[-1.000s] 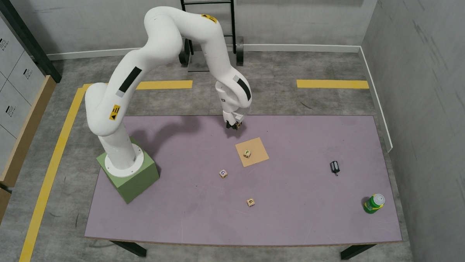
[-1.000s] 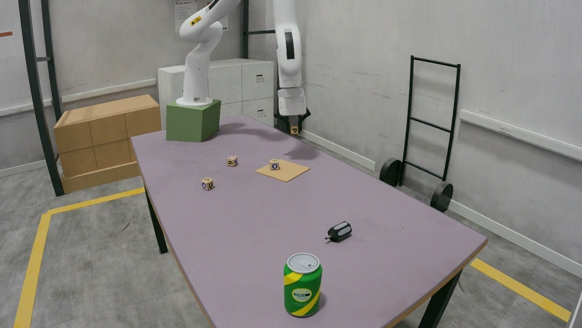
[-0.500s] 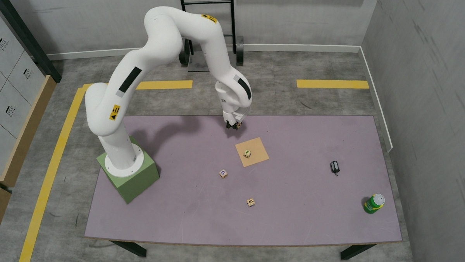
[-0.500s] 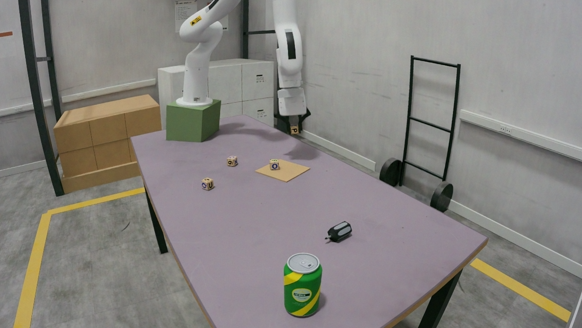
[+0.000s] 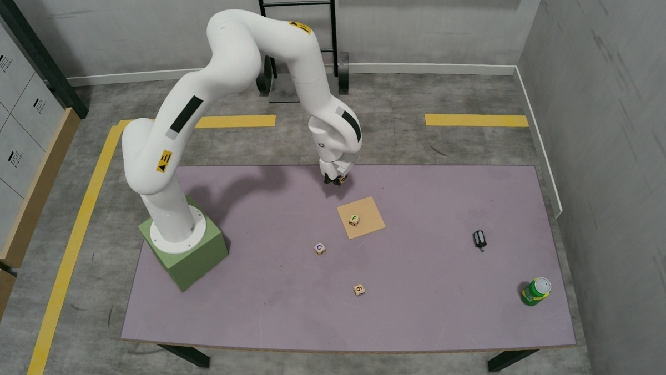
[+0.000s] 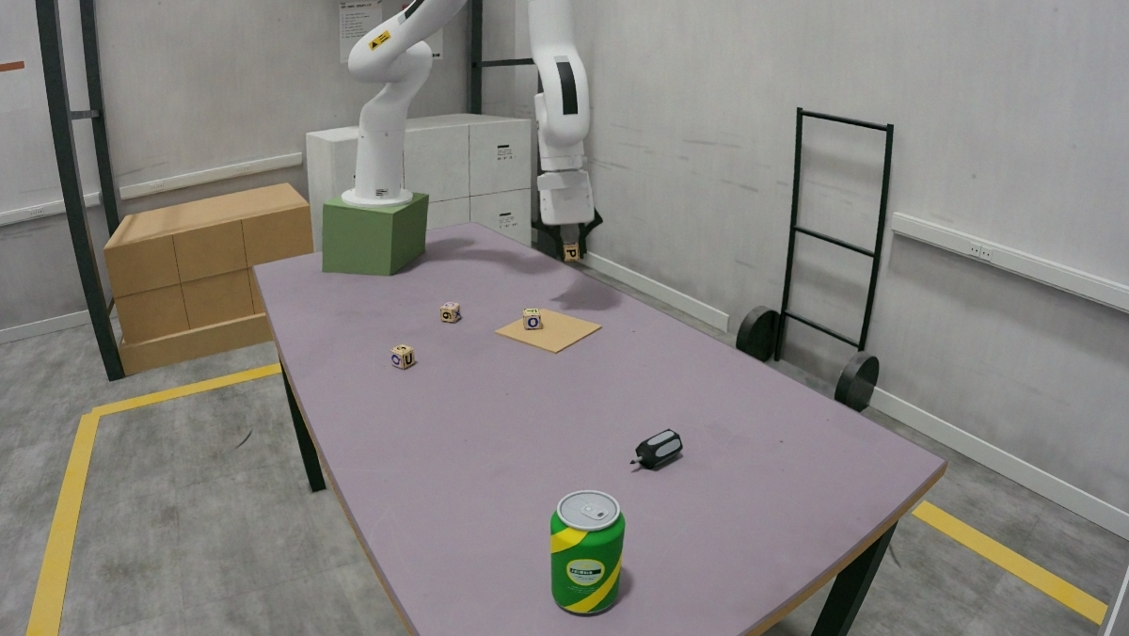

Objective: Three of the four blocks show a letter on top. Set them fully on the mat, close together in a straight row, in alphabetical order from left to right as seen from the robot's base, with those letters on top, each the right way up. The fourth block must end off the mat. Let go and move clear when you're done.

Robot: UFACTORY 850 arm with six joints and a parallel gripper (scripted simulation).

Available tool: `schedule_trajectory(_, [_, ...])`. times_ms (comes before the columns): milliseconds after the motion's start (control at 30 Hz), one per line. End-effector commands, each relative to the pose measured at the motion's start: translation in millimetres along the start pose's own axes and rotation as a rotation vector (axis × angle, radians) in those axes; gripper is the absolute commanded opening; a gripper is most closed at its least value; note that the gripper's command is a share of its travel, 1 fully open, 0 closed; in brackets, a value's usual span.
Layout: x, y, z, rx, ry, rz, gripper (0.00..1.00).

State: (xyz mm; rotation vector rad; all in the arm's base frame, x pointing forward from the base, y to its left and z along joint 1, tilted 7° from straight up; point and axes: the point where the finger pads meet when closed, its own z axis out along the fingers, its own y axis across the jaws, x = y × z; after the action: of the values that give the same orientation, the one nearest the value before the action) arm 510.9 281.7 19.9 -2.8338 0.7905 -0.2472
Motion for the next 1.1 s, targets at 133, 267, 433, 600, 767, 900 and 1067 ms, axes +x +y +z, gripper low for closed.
schedule_trajectory(133, [3.1, -0.6, -0.8, -0.054, -0.127, 0.018, 0.28])
schedule_trajectory(267, [3.9, -0.7, -0.8, -0.054, -0.127, 0.026, 0.28])
schedule_trajectory(433, [5.2, -0.8, -0.7, -0.056, -0.126, 0.038, 0.28])
schedule_trajectory(600, [6.9, -1.0, -0.6, -0.057, -0.125, 0.055, 0.28])
schedule_trajectory(767, [8.5, -1.1, -0.5, -0.059, -0.125, 0.069, 0.28])
schedule_trajectory(900, [10.2, -1.2, -0.4, -0.06, -0.124, 0.085, 0.28])
schedule_trajectory(1067, [12.7, -1.4, -0.2, -0.063, -0.122, 0.109, 0.28])
